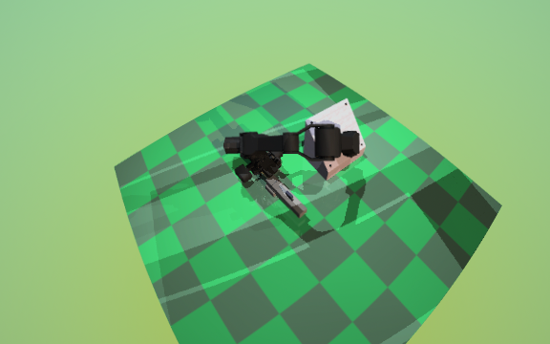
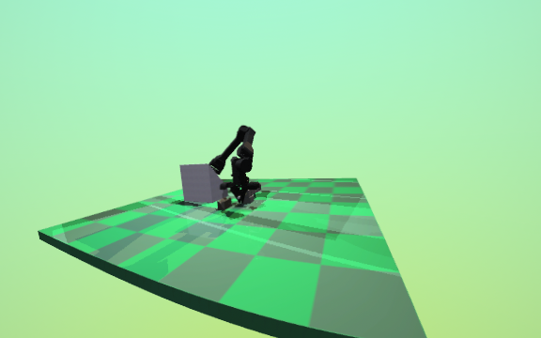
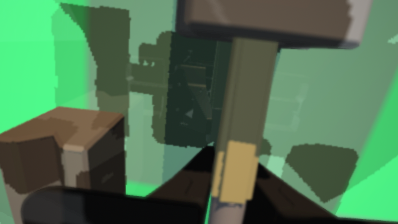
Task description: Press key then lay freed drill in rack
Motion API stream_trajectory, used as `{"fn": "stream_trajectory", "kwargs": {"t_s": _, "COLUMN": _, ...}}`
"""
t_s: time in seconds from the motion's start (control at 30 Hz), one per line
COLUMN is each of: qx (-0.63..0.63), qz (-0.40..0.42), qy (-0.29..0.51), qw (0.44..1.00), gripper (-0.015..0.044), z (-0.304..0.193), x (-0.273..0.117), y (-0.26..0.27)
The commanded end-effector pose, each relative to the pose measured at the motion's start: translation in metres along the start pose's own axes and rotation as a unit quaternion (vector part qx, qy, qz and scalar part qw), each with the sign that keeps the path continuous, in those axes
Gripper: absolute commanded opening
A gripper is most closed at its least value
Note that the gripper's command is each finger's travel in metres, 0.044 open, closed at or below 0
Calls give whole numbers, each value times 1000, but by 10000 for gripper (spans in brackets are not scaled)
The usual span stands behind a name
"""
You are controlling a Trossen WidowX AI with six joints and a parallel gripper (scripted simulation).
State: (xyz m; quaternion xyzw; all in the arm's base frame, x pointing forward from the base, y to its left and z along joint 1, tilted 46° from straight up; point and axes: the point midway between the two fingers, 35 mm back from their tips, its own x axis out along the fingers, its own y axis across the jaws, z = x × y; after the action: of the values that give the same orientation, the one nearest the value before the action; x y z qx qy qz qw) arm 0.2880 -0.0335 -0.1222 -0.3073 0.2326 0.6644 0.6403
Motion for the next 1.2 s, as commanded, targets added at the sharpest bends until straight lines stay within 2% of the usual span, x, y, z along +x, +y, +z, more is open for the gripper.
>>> {"fn": "stream_trajectory", "kwargs": {"t_s": 0.0, "qx": -2, "qz": 1, "qy": 1, "qw": 1000, "gripper": 0, "z": -5, "x": 1, "y": 0}}
{"fn": "stream_trajectory", "kwargs": {"t_s": 1.17, "qx": -2, "qz": 1, "qy": 3, "qw": 1000, "gripper": 0, "z": -52, "x": -2, "y": -1}}
